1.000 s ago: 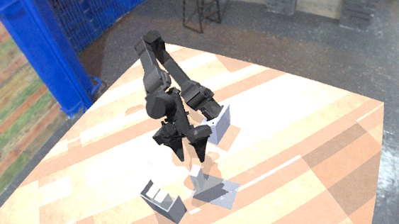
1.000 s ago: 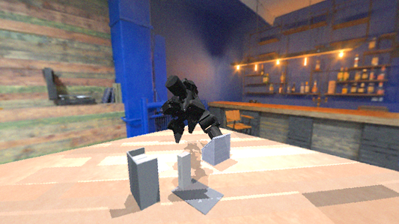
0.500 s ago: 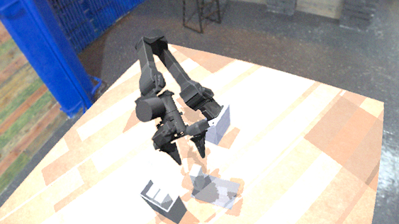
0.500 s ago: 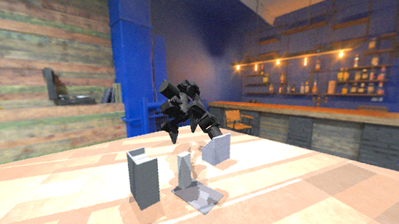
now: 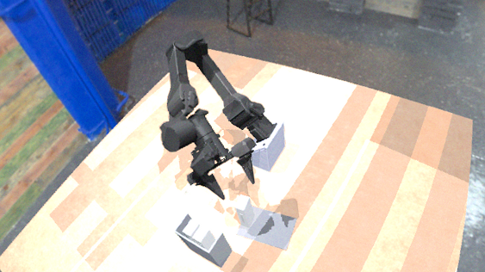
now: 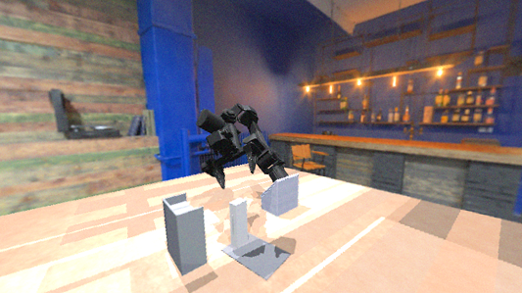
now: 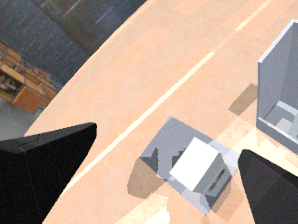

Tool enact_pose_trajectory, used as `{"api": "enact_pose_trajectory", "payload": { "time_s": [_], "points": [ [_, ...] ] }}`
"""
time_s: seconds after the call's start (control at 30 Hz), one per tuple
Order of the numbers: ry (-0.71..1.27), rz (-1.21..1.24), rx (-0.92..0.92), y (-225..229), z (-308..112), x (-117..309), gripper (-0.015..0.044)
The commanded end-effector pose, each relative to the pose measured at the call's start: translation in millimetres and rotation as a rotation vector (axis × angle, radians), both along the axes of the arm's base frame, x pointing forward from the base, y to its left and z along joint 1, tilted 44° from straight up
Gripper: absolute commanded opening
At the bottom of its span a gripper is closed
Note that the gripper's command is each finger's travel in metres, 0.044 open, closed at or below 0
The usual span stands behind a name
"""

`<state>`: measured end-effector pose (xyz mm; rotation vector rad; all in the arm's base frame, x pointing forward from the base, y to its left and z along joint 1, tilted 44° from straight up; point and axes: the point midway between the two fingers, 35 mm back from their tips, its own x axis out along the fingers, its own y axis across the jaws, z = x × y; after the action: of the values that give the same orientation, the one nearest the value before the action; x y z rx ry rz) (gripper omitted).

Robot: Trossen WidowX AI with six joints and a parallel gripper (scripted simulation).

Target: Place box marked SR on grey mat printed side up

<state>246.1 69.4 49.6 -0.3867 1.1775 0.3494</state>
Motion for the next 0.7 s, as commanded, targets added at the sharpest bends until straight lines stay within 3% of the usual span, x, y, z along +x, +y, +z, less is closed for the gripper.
{"api": "enact_pose_trajectory", "payload": {
  "time_s": [0.0,0.23,0.67],
  "points": [
    [0.025,0.085,0.004,-1.2,0.2,0.8,0.0440],
    [0.052,0.235,0.021,-3.5,1.7,2.8,0.0440],
    [0.080,0.303,0.007,-27.3,15.2,8.3,0.0440]
  ]
}}
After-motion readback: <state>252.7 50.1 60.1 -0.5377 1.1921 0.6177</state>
